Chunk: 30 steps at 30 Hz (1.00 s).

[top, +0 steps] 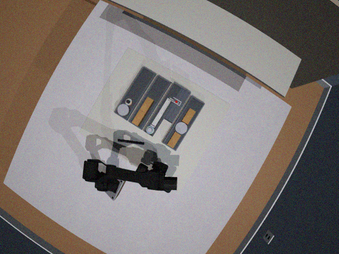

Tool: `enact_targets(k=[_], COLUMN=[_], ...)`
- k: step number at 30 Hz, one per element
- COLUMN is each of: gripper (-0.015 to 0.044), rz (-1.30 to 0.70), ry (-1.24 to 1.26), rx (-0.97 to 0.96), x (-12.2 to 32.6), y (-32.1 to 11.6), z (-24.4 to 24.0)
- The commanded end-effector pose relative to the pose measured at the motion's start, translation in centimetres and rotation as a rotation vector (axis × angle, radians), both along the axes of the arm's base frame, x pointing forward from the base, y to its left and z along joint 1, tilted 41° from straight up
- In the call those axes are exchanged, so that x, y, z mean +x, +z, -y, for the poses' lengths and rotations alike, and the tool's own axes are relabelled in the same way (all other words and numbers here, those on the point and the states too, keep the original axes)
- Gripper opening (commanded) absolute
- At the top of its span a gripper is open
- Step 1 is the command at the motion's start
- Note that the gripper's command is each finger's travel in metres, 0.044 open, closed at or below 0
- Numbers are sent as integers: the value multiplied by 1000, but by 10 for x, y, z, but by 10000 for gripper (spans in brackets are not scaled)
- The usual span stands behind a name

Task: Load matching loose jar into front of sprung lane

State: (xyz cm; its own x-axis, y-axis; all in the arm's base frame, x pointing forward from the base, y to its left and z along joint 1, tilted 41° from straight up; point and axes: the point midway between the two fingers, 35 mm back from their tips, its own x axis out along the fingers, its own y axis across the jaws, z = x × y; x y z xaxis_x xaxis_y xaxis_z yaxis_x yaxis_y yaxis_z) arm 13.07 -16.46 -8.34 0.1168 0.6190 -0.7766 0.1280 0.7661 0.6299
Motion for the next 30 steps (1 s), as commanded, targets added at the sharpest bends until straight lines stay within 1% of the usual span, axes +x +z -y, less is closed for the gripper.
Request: enact_targets(k=[1,7,30], gripper=[440,440,440], rz=[-7,-7,-6], ry=[-6,-6,-6], rx=[17,17,18], x=[0,1,5], y=[-8,-20,-43], z=[-11,-20,-40])
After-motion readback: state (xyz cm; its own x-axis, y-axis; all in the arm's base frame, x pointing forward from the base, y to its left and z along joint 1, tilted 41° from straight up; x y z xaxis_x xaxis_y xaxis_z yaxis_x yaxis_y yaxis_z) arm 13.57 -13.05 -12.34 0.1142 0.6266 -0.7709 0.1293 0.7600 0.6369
